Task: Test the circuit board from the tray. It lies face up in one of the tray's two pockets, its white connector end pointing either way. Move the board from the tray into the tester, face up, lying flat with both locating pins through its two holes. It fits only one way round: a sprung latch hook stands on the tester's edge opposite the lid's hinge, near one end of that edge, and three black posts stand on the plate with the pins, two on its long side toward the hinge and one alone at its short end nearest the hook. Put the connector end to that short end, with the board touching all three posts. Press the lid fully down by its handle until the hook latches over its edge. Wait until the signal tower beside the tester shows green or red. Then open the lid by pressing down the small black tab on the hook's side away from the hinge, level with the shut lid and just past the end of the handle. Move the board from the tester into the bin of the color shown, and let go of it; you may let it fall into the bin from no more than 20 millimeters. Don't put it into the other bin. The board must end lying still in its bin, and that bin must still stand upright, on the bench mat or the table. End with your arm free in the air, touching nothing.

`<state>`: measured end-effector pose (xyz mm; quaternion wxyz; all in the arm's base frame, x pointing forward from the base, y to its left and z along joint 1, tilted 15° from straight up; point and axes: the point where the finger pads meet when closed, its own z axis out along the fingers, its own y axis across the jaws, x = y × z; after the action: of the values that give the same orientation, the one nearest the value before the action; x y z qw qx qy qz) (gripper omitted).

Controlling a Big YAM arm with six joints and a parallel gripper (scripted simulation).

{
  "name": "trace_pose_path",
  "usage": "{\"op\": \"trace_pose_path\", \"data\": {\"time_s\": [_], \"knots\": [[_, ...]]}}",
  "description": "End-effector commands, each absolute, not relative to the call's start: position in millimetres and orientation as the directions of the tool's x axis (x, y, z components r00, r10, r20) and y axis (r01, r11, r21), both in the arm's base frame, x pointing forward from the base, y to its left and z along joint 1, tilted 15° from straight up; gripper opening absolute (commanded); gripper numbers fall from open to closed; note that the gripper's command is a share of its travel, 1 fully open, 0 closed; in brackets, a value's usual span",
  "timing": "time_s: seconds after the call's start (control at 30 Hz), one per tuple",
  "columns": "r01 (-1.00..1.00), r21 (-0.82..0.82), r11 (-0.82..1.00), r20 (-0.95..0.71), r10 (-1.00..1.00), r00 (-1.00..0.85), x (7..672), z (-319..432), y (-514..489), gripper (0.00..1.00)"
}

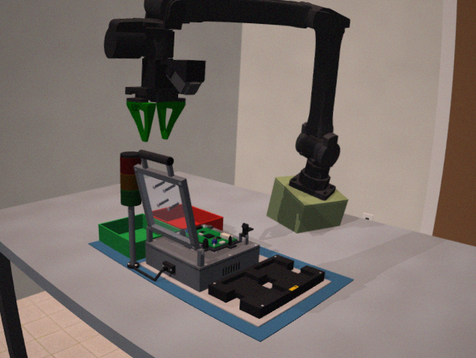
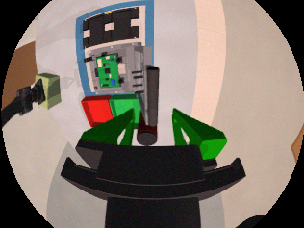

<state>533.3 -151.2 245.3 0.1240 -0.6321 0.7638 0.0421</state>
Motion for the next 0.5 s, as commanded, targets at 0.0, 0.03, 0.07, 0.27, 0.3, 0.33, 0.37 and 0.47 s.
{"op": "trace_pose_path", "data": {"time_s": [0.0, 0.03, 0.07, 0.27, 0.3, 0.33, 0.37, 0.47], "knots": [[-0.972, -0.115, 0.206, -0.239, -0.955, -0.174, 536, 251, -152, 0.48], [-0.972, -0.115, 0.206, -0.239, -0.955, -0.174, 536, 251, -152, 0.48], [-0.972, -0.115, 0.206, -0.239, -0.955, -0.174, 536, 251, -152, 0.48], [-0.972, -0.114, 0.205, -0.24, -0.955, -0.173, 536, 249, -150, 0.48], [-0.972, -0.114, 0.205, -0.24, -0.955, -0.173, 536, 249, -150, 0.48], [-0.973, -0.114, 0.202, -0.24, -0.956, -0.171, 537, 248, -149, 0.48], [-0.973, -0.112, 0.201, -0.24, -0.956, -0.17, 537, 247, -147, 0.48], [-0.974, -0.106, 0.199, -0.241, -0.956, -0.169, 539, 238, -145, 0.48]]}}
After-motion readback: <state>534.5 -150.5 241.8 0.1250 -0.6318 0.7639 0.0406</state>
